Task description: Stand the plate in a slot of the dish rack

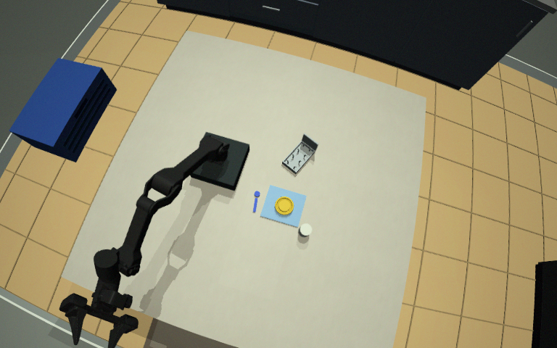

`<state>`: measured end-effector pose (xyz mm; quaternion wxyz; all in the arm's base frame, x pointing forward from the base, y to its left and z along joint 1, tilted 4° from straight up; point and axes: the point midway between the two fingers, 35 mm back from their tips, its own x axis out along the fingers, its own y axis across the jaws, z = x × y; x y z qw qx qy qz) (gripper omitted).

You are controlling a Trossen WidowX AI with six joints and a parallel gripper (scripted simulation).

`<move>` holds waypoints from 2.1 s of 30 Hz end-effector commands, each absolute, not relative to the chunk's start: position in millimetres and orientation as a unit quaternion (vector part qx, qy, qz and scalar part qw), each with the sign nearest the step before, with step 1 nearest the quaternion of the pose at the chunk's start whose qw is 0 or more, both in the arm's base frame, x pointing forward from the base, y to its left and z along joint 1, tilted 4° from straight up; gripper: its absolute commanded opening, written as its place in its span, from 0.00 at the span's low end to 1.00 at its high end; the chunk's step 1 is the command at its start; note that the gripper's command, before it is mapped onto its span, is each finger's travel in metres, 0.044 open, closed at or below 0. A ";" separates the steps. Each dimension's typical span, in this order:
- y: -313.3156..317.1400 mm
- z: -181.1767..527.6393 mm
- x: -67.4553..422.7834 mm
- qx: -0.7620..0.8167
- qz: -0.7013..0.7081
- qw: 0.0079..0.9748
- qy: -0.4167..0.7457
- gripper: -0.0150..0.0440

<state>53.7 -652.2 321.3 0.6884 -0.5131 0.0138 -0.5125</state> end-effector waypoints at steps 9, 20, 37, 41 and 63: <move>-653.1 300.2 115.5 -0.455 -0.487 0.744 0.042 0.93; -622.2 255.9 231.9 -0.335 -0.420 0.838 0.097 0.93; -492.5 168.6 376.6 -0.160 -0.270 0.919 0.238 0.93; -450.8 148.8 397.8 -0.127 -0.231 0.924 0.278 0.93; -185.4 63.3 404.3 -0.022 -0.014 0.844 0.536 0.93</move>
